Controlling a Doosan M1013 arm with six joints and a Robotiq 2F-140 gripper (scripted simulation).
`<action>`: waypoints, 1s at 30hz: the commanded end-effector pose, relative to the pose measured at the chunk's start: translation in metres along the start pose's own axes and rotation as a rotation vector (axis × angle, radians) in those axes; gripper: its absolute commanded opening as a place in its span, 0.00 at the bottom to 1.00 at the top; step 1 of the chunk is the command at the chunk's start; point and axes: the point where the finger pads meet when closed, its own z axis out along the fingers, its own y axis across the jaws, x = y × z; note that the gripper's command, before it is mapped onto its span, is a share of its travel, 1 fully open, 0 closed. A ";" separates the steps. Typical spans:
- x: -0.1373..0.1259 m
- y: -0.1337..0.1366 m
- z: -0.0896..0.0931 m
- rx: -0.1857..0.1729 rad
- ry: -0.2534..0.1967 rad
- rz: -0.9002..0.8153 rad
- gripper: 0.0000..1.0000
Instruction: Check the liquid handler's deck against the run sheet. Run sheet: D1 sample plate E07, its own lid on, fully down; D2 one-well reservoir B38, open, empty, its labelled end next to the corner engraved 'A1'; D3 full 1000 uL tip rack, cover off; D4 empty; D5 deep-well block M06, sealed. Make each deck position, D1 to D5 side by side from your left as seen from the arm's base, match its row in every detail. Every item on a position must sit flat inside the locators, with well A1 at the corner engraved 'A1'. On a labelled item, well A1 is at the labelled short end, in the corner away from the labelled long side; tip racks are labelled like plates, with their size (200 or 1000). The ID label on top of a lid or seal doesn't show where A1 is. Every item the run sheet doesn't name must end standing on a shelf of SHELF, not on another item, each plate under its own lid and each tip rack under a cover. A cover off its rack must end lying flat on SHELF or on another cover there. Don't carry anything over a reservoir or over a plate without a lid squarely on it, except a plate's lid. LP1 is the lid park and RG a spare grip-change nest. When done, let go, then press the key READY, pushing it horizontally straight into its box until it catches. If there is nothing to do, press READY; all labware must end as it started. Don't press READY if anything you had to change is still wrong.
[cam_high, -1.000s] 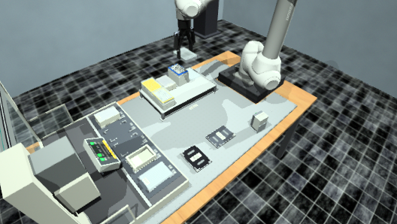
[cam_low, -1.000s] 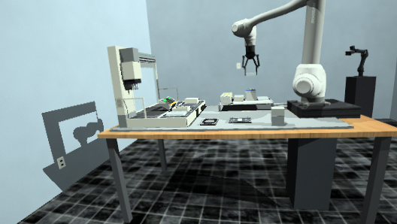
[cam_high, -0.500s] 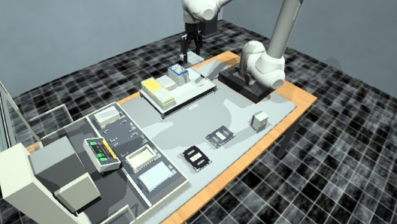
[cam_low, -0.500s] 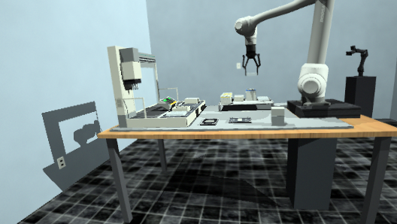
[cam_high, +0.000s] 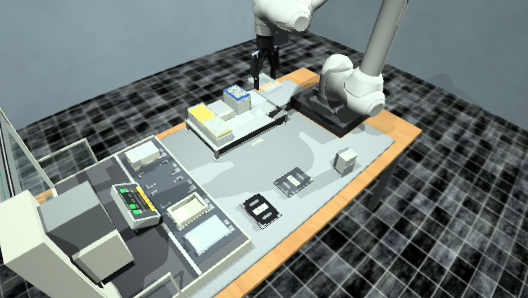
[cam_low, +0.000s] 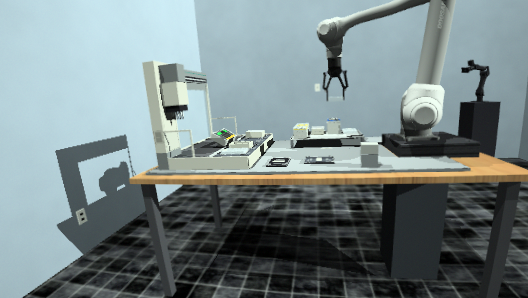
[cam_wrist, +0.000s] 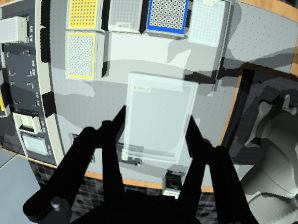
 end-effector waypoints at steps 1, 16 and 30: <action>-0.013 0.000 -0.001 0.001 0.000 0.000 0.10; -0.077 0.002 -0.001 0.001 0.000 0.000 0.10; -0.078 -0.053 -0.001 0.001 0.000 0.000 0.10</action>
